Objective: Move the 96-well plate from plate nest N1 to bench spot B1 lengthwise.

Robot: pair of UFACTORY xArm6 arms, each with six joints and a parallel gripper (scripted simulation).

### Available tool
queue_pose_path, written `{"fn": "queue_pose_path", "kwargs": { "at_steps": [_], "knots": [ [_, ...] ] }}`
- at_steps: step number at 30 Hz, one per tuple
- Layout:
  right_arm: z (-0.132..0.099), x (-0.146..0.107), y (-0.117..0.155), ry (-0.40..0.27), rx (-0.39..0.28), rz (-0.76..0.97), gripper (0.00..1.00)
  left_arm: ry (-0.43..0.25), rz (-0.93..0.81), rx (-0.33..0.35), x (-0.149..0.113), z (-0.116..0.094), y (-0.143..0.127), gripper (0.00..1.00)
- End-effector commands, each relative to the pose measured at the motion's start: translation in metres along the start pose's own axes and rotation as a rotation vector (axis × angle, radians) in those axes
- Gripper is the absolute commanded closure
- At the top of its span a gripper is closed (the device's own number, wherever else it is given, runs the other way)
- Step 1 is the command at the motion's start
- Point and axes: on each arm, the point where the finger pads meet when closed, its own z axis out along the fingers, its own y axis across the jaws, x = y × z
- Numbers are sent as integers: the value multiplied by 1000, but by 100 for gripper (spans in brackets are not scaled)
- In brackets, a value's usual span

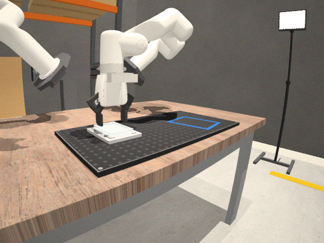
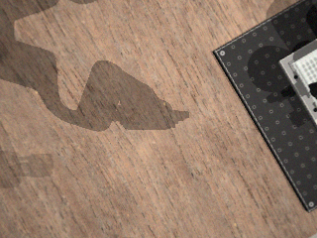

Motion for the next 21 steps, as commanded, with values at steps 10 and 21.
{"fn": "queue_pose_path", "kwargs": {
  "at_steps": [10,21],
  "knots": [
    [-1,0,0,-1,-2,1,0,3,-1,-3,2,6,1,0],
    [-1,0,0,-1,-2,1,0,3,-1,-2,2,12,1,0]
  ]
}}
